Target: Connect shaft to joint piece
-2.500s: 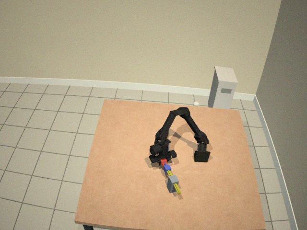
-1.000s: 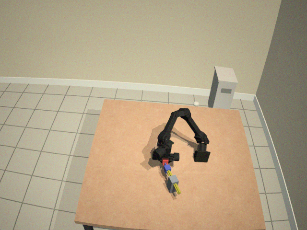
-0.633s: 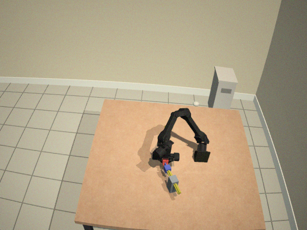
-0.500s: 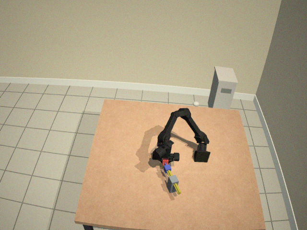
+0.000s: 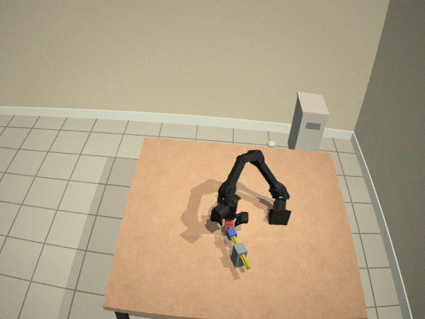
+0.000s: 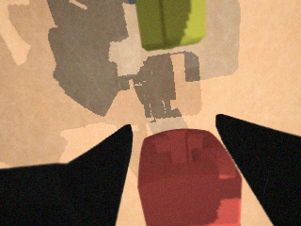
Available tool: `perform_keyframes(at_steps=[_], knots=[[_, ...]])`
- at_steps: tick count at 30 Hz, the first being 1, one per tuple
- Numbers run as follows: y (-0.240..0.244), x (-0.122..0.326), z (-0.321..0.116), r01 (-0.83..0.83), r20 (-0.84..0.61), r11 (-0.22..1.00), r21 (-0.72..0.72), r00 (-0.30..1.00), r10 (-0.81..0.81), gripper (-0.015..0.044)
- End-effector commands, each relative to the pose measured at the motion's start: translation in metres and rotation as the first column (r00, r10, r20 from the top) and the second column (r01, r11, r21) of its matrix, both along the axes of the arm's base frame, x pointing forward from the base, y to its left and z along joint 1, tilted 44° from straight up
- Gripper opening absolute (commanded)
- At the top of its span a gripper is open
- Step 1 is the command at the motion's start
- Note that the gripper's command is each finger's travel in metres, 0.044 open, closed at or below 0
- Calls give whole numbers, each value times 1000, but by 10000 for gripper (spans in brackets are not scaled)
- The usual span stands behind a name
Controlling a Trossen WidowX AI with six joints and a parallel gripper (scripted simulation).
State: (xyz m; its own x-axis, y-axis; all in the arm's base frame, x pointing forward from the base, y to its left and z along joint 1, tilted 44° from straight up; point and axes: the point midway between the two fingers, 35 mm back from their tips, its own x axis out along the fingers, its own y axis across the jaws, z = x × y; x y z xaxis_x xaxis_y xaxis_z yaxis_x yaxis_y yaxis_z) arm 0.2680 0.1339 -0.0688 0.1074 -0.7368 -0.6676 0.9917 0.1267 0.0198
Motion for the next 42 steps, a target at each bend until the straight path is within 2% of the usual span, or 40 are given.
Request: perform_keyframes(at_steps=[1,3,14,20,26,34,42], knots=[[0,0,0,-1,-1,1000,0,1000,1,409],[0,0,0,-1,-1,1000,0,1000,1,440],[1,0,1,-1,-2,1000,5,1000,1,440],[18,-3,21,-13,-24,989,149,1000,16,440],[20,-3,22,-18,-28,988,153,999,23,440],[41,-2,40,-193,-182,971,142,959,218,440],[63,-3,62,-375,-344,913,159,846,407,440]])
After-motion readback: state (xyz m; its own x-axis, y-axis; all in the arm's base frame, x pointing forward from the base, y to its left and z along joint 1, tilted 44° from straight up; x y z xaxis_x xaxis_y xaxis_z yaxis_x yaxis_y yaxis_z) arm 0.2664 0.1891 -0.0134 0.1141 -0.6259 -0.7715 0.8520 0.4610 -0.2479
